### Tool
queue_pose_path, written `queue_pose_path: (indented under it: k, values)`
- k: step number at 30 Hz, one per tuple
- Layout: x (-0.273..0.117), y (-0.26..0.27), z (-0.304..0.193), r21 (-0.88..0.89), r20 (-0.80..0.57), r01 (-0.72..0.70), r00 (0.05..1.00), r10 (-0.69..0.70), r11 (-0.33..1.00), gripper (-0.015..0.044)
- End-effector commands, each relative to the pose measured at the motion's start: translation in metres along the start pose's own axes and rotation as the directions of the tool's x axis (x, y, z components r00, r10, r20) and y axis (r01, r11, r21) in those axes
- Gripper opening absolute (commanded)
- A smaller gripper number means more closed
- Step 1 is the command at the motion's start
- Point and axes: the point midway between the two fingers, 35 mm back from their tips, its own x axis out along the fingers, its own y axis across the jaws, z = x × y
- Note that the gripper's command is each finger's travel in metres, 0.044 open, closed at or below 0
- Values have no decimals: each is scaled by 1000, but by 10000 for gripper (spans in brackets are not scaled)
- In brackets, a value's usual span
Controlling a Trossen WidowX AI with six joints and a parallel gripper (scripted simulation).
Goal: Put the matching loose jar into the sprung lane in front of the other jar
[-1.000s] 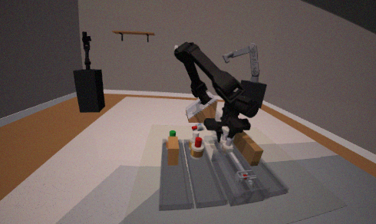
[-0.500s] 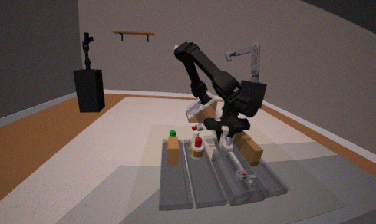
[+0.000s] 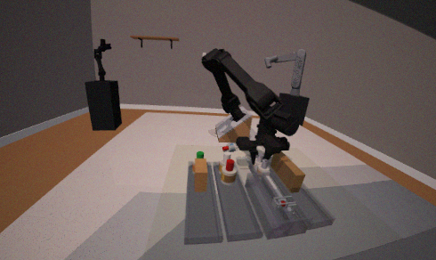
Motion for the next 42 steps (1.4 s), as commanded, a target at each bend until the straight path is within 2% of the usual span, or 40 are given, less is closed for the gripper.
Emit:
queue_pose_path:
  k: [1, 24, 35, 42]
  values:
    - [0, -1, 1, 7, 7, 5, 1000, -5, 1000, 0]
    - [0, 0, -3, 7, 7, 5, 1000, -5, 1000, 0]
    - [0, 0, -3, 7, 7, 5, 1000, -5, 1000, 289]
    - [-12, 0, -2, 7, 7, 4, 1000, -4, 1000, 299]
